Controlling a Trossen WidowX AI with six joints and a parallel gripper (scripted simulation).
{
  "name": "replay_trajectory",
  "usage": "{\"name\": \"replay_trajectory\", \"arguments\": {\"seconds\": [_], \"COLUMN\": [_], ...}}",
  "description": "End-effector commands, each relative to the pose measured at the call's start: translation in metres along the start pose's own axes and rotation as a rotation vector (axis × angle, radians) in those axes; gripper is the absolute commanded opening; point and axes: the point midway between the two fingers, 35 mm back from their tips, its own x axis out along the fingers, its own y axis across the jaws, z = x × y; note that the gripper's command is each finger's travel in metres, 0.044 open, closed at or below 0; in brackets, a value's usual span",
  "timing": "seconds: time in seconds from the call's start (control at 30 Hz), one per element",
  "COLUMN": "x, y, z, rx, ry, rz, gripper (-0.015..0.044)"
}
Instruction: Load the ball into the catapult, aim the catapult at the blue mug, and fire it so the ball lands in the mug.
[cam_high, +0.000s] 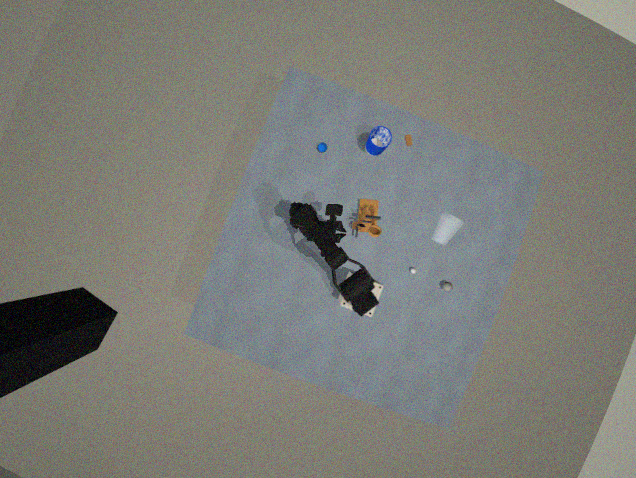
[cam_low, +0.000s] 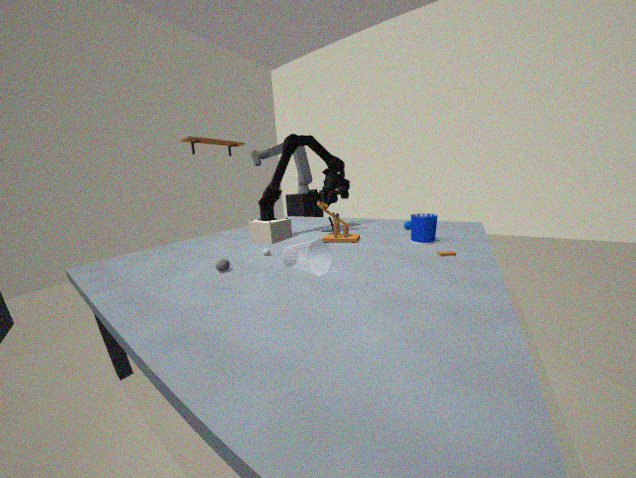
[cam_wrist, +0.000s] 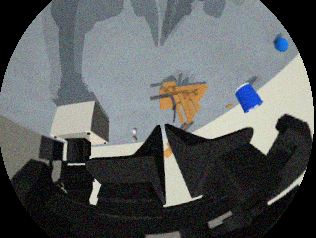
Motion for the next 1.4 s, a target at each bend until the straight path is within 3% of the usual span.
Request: {"name": "replay_trajectory", "arguments": {"seconds": [0.0,0.43,1.0,1.37], "x": [0.004,0.002,0.0,-0.004], "y": [-0.004,-0.061,-0.149,-0.21], "z": [0.002,0.006,-0.025,-0.069], "rx": [0.029,0.384,0.78,1.046], "ry": [-0.014,-0.258,-0.554,-0.758], "rz": [0.018,0.096,0.123,0.101], "gripper": [0.0105,0.044,0.044,0.044]}}
